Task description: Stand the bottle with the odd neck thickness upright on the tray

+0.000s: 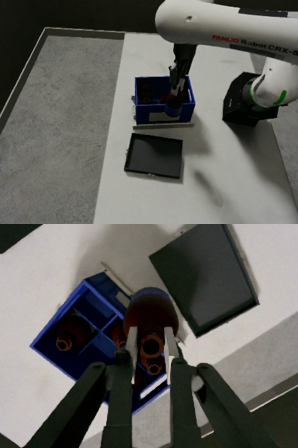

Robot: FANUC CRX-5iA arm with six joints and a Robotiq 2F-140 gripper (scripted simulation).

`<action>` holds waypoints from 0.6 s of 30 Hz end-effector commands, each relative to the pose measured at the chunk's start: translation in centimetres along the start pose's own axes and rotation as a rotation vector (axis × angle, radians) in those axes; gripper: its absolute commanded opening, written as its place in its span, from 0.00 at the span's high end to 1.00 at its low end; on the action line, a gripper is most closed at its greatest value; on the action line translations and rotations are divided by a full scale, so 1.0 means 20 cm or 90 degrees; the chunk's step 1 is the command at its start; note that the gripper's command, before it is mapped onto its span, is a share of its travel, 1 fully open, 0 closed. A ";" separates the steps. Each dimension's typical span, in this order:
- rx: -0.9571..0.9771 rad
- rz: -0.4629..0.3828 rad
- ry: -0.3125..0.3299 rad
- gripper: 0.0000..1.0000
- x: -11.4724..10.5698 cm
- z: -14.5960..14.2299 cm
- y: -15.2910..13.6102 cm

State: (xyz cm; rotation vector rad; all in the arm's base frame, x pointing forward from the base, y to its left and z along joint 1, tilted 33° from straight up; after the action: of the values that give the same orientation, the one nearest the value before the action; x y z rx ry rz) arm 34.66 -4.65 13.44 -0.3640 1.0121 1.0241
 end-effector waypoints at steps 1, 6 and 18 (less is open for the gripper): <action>0.000 -0.001 0.000 0.90 0.00 0.03 0.00; 0.000 -0.001 0.000 0.90 0.00 0.07 0.00; 0.000 -0.001 0.000 0.90 0.00 0.21 0.01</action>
State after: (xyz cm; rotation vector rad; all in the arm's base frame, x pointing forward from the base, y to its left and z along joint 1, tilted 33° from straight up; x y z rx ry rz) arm 36.55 -1.97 15.47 -0.3641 1.0122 1.0241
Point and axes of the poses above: the point where the finger pads meet when closed, its own x axis out along the fingers, its own z axis across the jaws, y = z × x, the point moved 2 cm from there along -x, back along the fingers, and after that the axes turned 8 degrees about -x, right-handed, at the moved point
